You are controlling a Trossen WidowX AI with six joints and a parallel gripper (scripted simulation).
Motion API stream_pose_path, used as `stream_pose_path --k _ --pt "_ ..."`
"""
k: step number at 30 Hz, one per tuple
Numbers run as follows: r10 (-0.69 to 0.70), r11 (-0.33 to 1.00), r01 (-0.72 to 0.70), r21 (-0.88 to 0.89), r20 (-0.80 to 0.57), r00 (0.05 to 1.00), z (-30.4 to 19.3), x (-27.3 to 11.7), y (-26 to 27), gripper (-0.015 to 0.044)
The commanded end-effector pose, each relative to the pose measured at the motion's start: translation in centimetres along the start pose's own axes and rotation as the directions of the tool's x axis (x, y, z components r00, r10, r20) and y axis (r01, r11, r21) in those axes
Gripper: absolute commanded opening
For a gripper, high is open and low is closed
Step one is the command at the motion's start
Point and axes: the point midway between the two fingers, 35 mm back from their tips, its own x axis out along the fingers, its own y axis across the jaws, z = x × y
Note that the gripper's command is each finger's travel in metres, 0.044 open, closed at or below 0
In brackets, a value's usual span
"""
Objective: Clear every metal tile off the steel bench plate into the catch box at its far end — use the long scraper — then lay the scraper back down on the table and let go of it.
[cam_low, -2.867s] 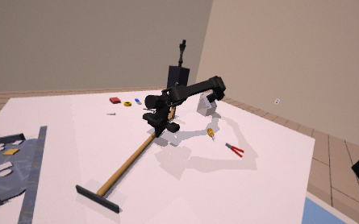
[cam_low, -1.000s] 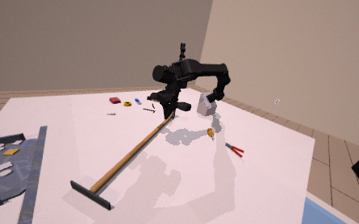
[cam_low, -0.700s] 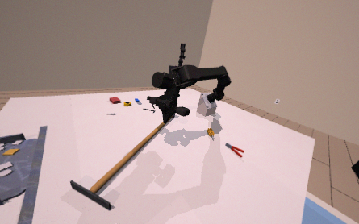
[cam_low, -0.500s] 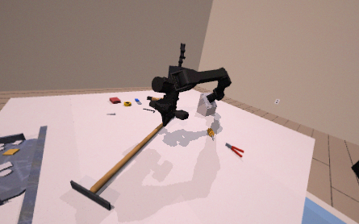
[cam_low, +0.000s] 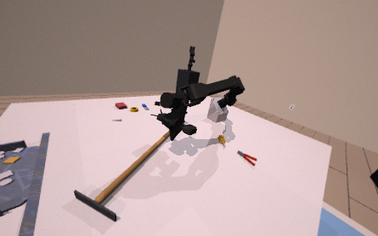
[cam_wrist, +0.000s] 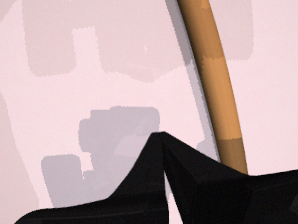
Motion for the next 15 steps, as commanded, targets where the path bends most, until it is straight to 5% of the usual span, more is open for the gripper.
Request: stream_pose_path --k 1,15 --pt "-0.004 1.0 0.004 0.019 -0.009 1.0 -0.6 1.4 0.0 0.0" --pt "-0.005 0.999 0.006 0.043 -0.007 1.0 -1.3 3.7 0.1 0.0"
